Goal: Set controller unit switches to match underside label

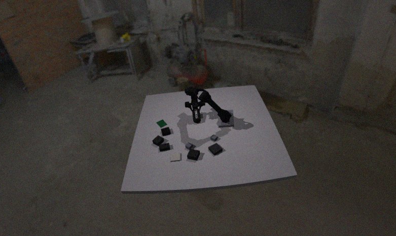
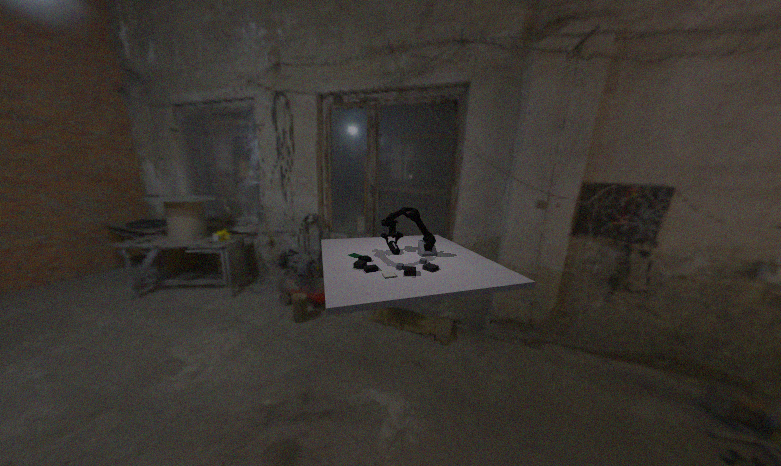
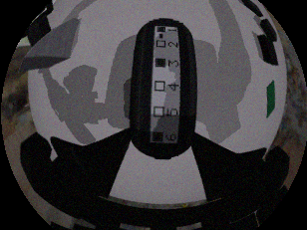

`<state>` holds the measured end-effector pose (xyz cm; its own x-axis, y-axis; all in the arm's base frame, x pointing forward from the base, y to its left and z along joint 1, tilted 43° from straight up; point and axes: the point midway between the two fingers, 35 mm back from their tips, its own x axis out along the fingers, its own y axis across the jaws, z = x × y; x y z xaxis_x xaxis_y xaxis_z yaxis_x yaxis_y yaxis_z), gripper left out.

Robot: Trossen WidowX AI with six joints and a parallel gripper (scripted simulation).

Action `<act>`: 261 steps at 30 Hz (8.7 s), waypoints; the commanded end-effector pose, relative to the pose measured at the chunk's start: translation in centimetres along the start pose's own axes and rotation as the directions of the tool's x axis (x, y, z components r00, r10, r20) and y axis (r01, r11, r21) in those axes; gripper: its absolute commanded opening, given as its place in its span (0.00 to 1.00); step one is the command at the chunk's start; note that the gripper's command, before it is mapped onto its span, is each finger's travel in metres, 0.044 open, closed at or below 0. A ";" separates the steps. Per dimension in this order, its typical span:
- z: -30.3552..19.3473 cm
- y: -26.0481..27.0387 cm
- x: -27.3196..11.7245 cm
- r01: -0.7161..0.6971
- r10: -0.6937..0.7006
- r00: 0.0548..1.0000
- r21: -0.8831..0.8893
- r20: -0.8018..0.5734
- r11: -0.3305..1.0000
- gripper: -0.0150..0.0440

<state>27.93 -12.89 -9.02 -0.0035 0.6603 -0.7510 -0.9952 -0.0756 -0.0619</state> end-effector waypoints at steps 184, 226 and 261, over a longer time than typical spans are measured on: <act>-0.5 0.0 -0.4 0.001 -0.001 1.000 0.005 0.018 1.000 1.00; -0.4 0.1 2.8 0.000 0.001 1.000 -0.022 0.013 1.000 0.81; 0.2 0.1 0.6 -0.001 0.001 1.000 -0.021 0.012 1.000 0.82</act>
<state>27.71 -12.00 -9.75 -0.0088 0.6736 -0.7391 -0.9937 -0.0884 -0.0688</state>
